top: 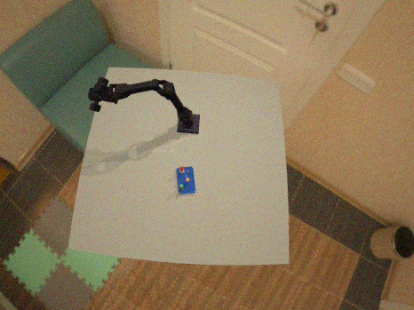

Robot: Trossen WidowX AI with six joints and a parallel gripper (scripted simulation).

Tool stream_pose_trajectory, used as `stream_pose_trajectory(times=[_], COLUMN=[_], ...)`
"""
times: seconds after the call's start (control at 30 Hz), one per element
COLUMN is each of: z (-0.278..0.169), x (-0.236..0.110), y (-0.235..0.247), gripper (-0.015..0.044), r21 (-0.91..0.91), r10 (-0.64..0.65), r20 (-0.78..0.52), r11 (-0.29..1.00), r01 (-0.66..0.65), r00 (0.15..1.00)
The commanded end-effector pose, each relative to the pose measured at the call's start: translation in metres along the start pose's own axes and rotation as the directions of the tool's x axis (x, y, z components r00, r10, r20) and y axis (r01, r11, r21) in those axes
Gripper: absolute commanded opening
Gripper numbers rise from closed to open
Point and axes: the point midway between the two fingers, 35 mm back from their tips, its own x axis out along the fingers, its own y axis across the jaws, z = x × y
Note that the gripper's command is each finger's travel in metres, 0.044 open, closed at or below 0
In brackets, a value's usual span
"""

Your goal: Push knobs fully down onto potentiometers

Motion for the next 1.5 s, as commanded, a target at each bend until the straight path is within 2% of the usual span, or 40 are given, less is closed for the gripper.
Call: stream_pose_trajectory(times=[0.0, 0.37, 0.8, 1.13, 1.47], z=[-0.006, -0.026, -0.076, -0.129, -0.191], x=[-0.018, -0.086, -0.193, -0.283, -0.370], y=[0.041, 0.146, 0.240, 0.280, 0.290], gripper=[0.0000, 0.0000, 0.0000, 0.0000, 0.0000], r21=[-0.094, -0.316, -0.540, -0.653, -0.694], r10=[0.106, 0.374, 0.601, 0.677, 0.662], r20=[-0.016, -0.089, -0.247, -0.405, -0.572], r11=[0.990, 0.868, 0.566, 0.256, -0.077], r01=[-0.107, -0.382, -0.623, -0.713, -0.715], r00=[0.994, 0.923, 0.760, 0.614, 0.484])
